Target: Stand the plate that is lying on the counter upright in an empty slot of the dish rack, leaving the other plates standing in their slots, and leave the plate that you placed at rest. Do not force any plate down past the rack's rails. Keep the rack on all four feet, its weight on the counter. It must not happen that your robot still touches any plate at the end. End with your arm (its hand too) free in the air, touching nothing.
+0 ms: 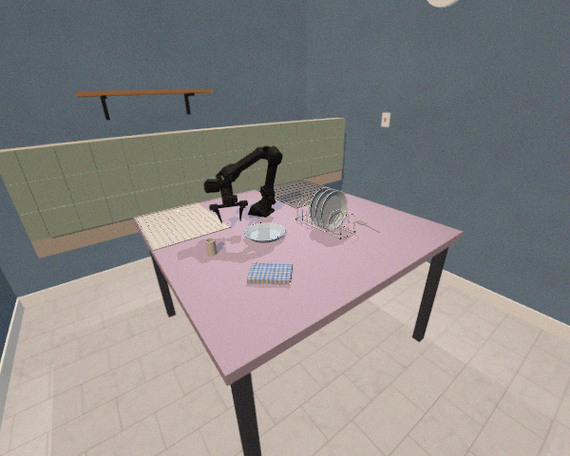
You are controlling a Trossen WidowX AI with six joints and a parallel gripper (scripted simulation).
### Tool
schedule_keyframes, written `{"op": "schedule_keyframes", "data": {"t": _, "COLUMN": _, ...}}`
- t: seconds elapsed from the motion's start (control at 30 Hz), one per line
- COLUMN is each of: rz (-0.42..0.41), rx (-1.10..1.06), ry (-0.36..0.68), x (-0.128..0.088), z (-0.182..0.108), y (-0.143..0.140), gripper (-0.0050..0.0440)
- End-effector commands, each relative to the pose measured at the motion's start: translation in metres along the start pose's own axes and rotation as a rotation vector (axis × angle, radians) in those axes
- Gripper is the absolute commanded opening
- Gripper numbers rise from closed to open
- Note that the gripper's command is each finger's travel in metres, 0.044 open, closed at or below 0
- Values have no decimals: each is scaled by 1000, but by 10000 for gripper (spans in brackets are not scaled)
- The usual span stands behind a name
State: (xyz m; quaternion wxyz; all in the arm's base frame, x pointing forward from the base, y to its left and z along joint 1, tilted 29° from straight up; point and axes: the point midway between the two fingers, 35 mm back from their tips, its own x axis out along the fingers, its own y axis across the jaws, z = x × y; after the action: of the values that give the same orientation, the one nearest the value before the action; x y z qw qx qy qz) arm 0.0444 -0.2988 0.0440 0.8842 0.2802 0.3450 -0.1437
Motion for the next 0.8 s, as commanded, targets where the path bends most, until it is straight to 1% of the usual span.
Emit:
{"op": "schedule_keyframes", "data": {"t": 0.0, "rz": 56, "rx": 128, "ry": -12, "x": -2, "z": -9, "y": 14, "gripper": 440}}
{"op": "schedule_keyframes", "data": {"t": 0.17, "rz": 118, "rx": 290, "ry": -25, "x": -6, "z": -16, "y": 29, "gripper": 440}}
{"op": "schedule_keyframes", "data": {"t": 0.23, "rz": 118, "rx": 290, "ry": -25, "x": -6, "z": -16, "y": 29, "gripper": 440}}
{"op": "schedule_keyframes", "data": {"t": 0.73, "rz": 308, "rx": 775, "ry": -63, "x": -23, "z": -25, "y": 71, "gripper": 440}}
{"op": "schedule_keyframes", "data": {"t": 0.77, "rz": 308, "rx": 775, "ry": -63, "x": -23, "z": -25, "y": 71, "gripper": 440}}
